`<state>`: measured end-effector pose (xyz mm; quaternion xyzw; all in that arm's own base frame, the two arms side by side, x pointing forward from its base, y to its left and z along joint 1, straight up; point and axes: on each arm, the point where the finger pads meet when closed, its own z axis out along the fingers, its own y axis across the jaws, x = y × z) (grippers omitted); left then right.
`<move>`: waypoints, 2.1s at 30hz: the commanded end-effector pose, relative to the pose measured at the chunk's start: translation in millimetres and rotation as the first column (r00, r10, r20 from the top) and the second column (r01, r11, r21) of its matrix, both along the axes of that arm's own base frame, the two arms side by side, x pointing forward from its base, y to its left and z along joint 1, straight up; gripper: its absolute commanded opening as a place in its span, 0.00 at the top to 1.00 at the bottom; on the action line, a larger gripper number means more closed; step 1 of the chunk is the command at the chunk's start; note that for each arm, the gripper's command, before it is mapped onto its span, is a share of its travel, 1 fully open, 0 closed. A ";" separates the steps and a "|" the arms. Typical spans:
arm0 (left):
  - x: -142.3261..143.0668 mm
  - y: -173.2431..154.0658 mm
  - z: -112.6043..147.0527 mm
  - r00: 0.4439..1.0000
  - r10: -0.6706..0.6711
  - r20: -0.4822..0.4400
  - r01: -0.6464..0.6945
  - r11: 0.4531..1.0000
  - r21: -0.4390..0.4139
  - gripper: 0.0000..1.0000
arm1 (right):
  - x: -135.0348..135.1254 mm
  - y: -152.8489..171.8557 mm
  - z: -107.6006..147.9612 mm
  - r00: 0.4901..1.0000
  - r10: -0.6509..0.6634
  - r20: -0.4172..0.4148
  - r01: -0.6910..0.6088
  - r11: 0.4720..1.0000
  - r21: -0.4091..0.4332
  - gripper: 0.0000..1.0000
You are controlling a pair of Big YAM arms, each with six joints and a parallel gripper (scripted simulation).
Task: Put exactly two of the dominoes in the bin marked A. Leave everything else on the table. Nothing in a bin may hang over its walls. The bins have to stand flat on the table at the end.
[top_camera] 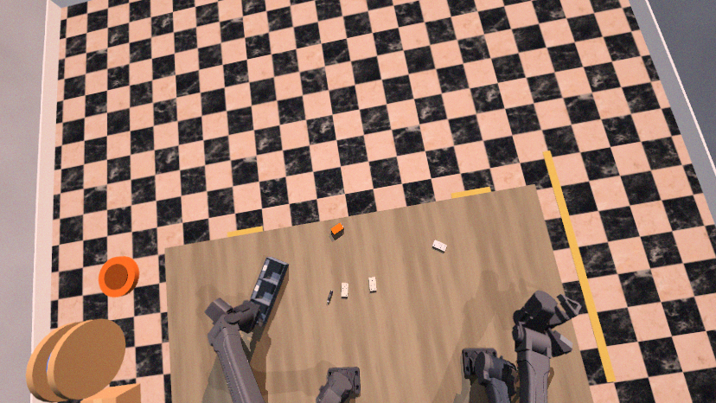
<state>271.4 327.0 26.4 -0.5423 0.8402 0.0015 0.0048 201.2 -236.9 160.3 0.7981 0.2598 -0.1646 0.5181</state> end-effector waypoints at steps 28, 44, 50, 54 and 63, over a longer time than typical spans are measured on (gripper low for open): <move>-0.5 -3.3 -12.7 1.000 -0.013 -0.007 0.013 1.000 -0.008 0.91 | -0.2 -2.3 3.0 1.000 -0.008 0.007 0.008 1.000 -0.003 0.00; -2.2 -5.2 12.4 1.000 -0.013 0.001 0.013 1.000 0.002 0.91 | -0.2 -2.3 3.0 1.000 -0.008 0.007 0.008 1.000 -0.003 0.00; 12.9 12.9 36.4 0.999 -0.014 0.034 0.012 0.999 0.042 0.91 | -0.2 -2.3 3.0 1.000 -0.008 0.007 0.008 1.000 -0.003 0.00; 12.8 12.8 42.0 0.999 -0.014 0.034 0.012 0.999 0.043 0.91 | -0.2 -2.3 3.0 1.000 -0.008 0.007 0.008 1.000 -0.003 0.00; 11.6 11.3 36.4 1.000 -0.013 0.013 0.013 1.000 0.017 0.91 | -0.2 -2.3 3.0 1.000 -0.008 0.007 0.008 1.000 -0.003 0.00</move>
